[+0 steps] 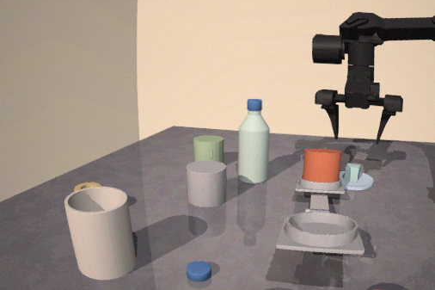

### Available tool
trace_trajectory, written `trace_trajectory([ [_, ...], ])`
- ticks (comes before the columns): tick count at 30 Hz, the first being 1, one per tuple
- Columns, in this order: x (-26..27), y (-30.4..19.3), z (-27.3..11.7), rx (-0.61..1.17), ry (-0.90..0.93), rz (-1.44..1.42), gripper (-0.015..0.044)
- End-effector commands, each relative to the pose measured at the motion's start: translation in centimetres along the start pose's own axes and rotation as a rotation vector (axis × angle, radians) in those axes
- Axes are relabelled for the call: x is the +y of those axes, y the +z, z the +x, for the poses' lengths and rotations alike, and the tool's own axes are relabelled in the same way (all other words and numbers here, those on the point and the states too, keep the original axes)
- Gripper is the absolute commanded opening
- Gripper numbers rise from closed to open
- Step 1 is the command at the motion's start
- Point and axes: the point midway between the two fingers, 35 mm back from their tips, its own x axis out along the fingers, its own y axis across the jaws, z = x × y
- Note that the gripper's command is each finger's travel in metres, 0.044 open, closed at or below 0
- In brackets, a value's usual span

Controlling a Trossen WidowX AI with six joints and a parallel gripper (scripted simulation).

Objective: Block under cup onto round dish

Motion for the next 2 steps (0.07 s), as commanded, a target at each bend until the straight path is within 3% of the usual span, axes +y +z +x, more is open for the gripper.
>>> trace_trajectory([
  [1, 0.03, -0.27, -1.71, 0.007, -0.006, 0.006, 0.044],
  [2, 0.03, -0.27, -1.71, 0.007, -0.006, 0.006, 0.044],
])
